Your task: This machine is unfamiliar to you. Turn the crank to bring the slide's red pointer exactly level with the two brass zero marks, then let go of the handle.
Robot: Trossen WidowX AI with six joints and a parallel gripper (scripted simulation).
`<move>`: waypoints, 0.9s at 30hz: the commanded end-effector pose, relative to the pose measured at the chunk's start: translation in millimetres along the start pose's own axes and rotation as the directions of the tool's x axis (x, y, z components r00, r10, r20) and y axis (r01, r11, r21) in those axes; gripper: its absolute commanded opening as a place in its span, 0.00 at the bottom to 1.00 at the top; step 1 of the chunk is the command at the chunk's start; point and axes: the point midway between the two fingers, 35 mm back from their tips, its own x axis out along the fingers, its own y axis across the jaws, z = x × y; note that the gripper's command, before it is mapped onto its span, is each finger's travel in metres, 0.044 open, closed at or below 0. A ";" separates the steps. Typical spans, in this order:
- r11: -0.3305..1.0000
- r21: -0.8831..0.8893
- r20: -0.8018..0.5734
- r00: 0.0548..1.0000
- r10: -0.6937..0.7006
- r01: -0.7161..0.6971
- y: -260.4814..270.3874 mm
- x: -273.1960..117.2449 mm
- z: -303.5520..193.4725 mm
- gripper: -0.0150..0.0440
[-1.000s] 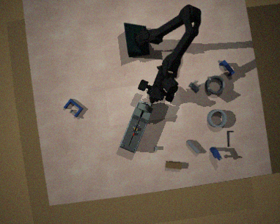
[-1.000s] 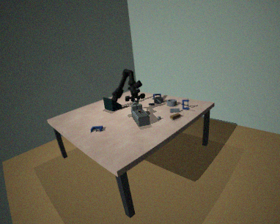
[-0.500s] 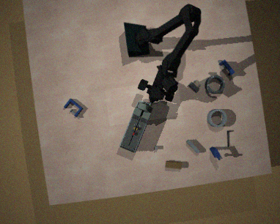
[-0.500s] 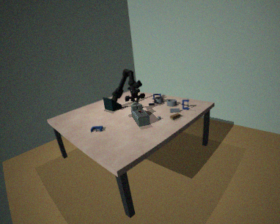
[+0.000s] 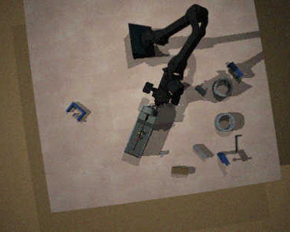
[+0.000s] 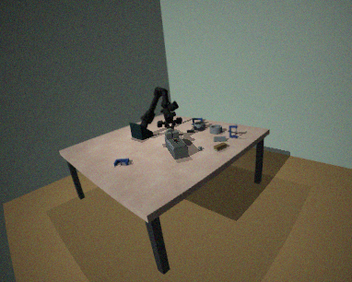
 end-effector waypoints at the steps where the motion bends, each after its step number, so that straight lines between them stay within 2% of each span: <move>1: 1.000 -0.002 0.004 1.000 -0.003 0.003 -0.8 -0.8 0.6 0.25; 15: 1.000 0.000 0.000 1.000 0.000 0.000 -0.1 -0.1 0.1 0.25; 27: 1.000 0.000 0.000 1.000 0.000 0.000 -0.1 -0.1 0.1 0.79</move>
